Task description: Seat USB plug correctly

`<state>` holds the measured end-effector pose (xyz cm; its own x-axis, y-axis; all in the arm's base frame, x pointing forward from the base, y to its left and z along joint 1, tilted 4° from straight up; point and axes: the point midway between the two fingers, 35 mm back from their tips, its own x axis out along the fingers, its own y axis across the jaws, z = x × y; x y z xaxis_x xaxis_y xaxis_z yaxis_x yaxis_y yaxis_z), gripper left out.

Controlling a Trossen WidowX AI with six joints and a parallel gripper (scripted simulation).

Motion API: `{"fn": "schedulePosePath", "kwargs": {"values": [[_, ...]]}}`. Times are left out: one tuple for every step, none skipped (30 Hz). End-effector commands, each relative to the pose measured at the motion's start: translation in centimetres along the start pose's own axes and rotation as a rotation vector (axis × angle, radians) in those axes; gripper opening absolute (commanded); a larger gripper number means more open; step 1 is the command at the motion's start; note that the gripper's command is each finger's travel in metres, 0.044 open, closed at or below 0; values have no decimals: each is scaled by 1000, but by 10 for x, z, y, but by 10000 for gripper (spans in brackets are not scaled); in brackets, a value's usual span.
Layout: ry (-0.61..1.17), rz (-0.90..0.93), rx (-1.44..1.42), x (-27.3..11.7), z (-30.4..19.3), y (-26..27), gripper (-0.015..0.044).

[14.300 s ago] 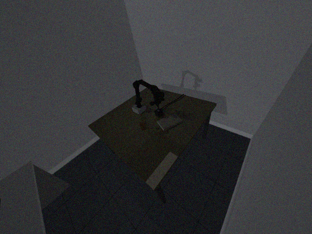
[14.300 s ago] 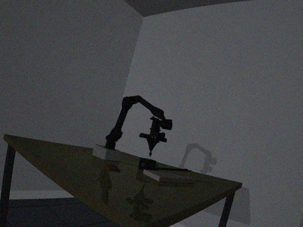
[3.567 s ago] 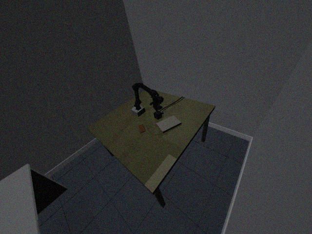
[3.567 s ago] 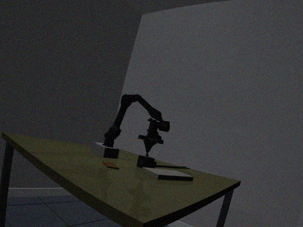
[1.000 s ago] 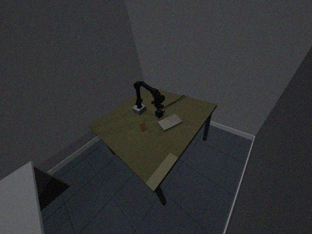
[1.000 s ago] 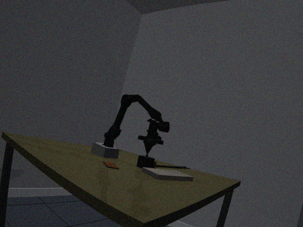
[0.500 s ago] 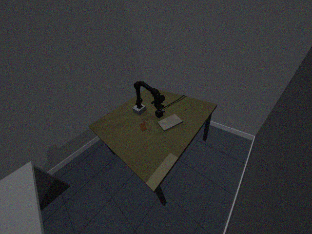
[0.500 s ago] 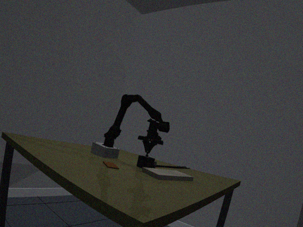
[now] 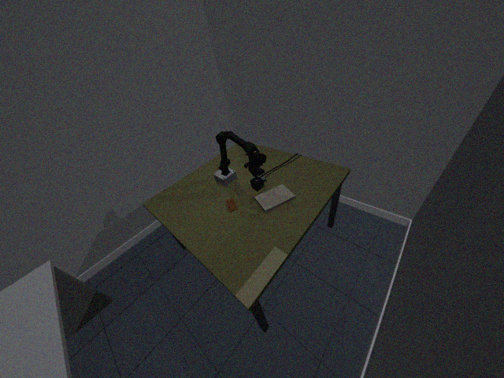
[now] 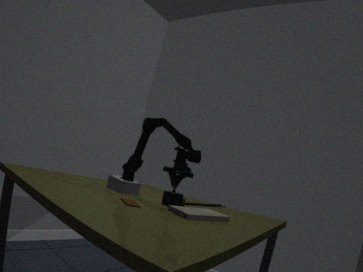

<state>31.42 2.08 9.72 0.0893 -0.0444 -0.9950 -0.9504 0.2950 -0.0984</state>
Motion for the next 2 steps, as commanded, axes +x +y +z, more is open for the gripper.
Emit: {"fn": "schedulePosePath", "kwargs": {"values": [[-4,-9,1,-7,1,-2,95],[-4,-9,1,-8,1,-2,95]]}}
